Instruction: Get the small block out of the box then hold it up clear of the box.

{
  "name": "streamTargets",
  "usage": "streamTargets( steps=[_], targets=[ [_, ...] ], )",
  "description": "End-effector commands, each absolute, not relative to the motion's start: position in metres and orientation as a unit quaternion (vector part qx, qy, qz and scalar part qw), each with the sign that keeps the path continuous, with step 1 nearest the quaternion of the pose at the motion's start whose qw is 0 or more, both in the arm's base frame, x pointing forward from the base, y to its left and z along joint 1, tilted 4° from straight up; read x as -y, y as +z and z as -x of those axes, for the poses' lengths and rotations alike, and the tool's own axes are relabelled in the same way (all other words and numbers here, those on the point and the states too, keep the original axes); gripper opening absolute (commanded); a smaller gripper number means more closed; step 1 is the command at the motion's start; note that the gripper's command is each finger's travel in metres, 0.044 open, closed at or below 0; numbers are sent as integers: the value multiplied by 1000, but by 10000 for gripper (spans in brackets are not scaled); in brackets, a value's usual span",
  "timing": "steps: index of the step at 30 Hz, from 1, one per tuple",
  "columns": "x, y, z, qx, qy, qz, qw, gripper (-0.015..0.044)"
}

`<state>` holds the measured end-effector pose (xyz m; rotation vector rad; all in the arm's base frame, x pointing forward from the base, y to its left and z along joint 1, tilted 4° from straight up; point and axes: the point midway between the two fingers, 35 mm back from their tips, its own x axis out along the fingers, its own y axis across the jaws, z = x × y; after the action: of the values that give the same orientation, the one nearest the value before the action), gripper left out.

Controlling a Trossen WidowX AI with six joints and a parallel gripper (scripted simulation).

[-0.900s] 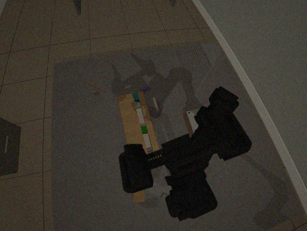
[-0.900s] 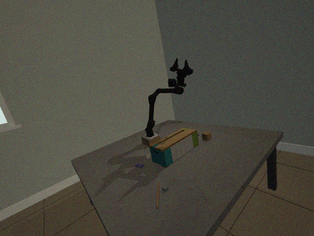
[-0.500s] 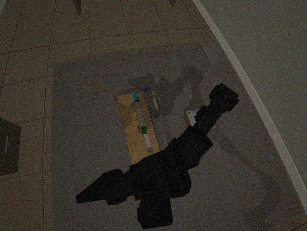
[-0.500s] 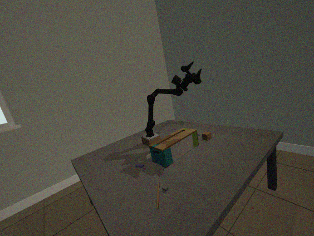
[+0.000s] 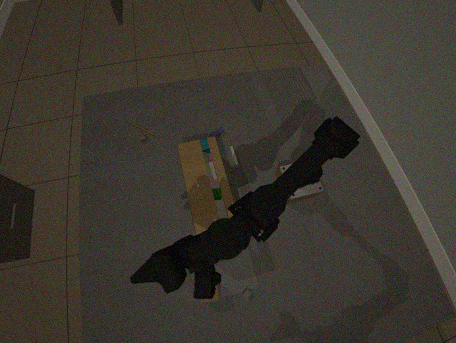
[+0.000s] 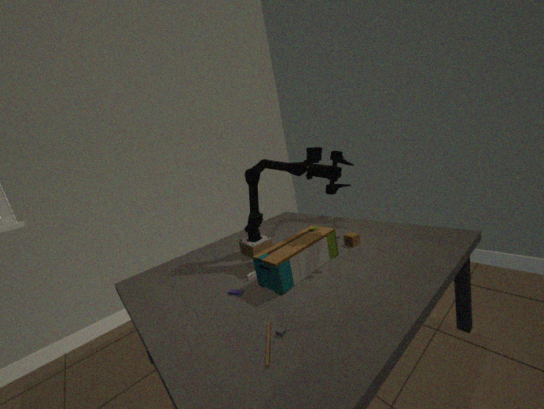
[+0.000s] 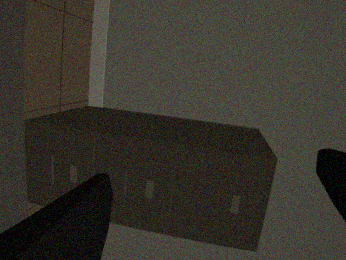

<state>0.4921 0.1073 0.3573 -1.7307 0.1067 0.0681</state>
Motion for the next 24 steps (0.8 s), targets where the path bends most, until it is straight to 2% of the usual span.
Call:
streamTargets(
  steps=[1, 8, 17, 24],
  targets=[
    [-85, 296, -475, -150, 115, 747, 638, 400],
    [-43, 203, -410, -343, 240, 689, 591, 400],
    [6, 144, -282, -577, 348, 561, 481, 400],
    [9, 143, -271, -593, 354, 550, 470, 400]
  ],
)
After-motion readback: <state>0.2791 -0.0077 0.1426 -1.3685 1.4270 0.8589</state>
